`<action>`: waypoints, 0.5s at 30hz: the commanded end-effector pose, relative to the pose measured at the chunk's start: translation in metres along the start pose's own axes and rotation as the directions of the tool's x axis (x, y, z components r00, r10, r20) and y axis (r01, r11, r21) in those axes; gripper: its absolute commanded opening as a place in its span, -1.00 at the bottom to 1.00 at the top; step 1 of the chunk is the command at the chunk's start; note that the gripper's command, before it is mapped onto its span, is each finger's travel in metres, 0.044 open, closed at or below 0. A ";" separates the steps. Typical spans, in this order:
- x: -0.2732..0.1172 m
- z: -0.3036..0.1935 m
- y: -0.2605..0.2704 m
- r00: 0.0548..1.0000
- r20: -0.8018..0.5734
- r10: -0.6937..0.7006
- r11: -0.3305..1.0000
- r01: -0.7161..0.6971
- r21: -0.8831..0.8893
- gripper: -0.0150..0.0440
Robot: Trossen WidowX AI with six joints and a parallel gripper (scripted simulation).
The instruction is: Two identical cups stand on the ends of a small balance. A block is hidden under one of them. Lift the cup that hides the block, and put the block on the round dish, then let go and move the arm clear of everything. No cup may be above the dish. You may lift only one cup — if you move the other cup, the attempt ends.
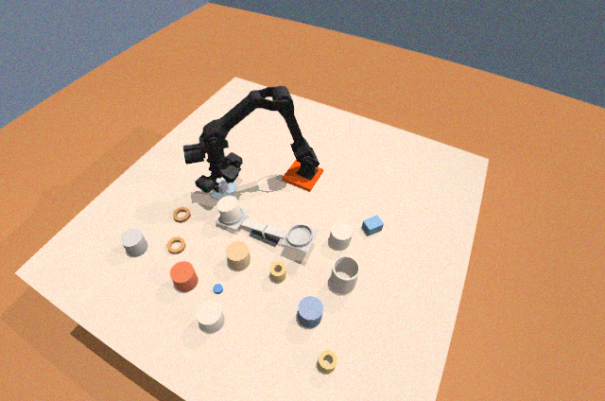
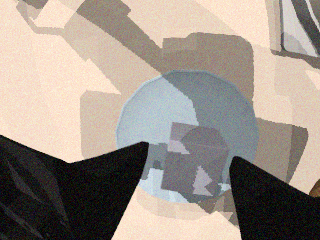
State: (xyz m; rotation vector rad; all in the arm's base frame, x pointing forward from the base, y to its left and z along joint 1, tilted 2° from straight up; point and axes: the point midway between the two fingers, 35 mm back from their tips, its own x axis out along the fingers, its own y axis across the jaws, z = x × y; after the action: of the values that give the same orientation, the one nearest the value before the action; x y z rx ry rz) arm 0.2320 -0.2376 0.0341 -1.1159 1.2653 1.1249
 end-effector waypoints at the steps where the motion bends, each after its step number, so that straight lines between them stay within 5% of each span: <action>1: 0.000 0.000 0.000 1.000 0.000 -0.001 1.000 0.001 0.000 0.75; 4: -0.007 0.000 -0.001 1.000 0.000 0.000 1.000 0.000 -0.001 1.00; 9: -0.055 0.000 0.001 1.000 -0.001 0.006 1.000 -0.006 -0.005 1.00; 15: -0.064 0.000 0.001 1.000 -0.002 0.004 1.000 -0.004 -0.004 1.00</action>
State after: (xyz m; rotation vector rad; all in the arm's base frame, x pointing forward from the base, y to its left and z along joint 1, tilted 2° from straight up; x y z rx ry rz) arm 0.2333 -0.2385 0.0906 -1.1224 1.2642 1.1195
